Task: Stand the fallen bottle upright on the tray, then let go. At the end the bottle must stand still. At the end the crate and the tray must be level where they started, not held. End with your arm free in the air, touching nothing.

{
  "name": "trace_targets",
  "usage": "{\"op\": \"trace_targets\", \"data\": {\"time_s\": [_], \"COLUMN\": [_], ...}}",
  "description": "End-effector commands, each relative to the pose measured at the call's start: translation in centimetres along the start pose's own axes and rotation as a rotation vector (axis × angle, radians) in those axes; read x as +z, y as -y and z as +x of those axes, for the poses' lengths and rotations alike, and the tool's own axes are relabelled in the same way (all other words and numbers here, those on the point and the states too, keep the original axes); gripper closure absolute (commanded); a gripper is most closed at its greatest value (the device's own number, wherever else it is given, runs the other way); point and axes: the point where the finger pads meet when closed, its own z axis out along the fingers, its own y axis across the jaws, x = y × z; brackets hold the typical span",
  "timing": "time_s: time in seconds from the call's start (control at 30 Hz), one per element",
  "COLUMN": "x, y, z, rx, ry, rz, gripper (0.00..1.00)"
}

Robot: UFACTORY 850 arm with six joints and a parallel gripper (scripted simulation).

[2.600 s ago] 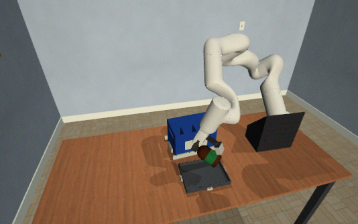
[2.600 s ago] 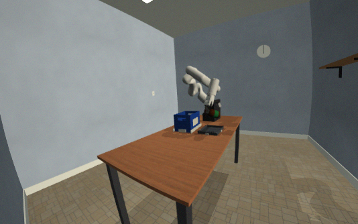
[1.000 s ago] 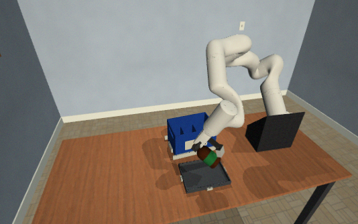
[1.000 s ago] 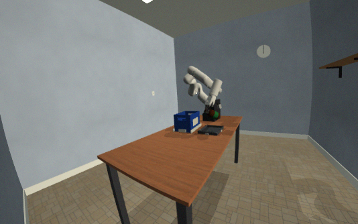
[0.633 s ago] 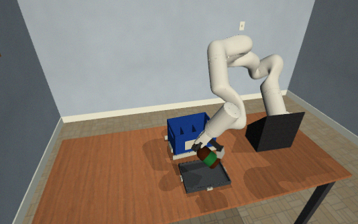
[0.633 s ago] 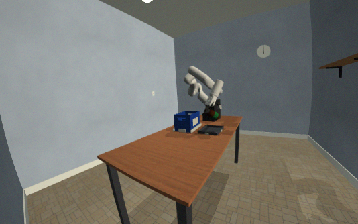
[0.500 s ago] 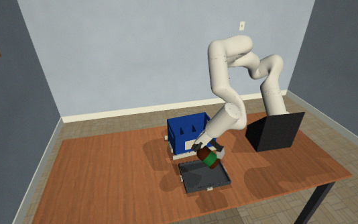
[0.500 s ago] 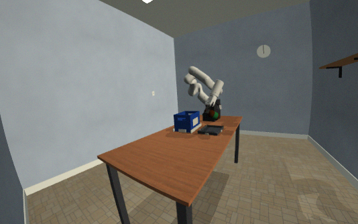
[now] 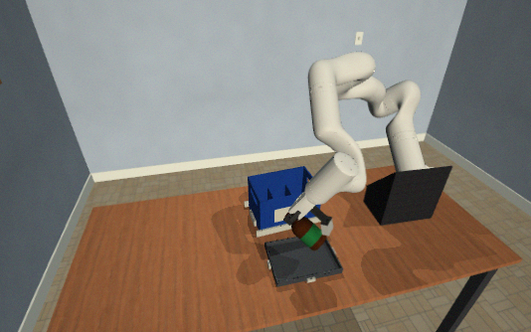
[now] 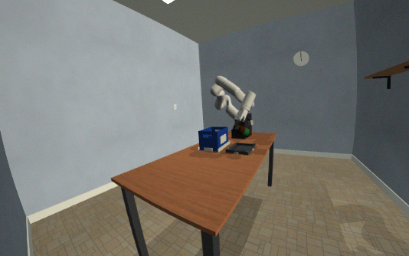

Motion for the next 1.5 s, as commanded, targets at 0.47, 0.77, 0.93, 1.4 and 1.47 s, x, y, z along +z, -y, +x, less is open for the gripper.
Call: {"op": "trace_targets", "data": {"time_s": [0.47, 0.77, 0.93, 1.4, 1.47], "x": [-0.07, -0.07, -0.09, -0.21, -0.22], "y": [-0.03, -0.01, -0.01, -0.04, -0.05], "z": [-0.08, -0.05, -0.04, -0.01, 0.0], "rx": [0.001, 0.0, 0.0, 0.001, 0.002], "ry": [0.022, 0.069, 0.098, 0.165, 0.17], "rz": [0.0, 0.002, 0.002, 0.0, -0.001], "gripper": [1.0, 1.0, 1.0, 1.0, 1.0]}}
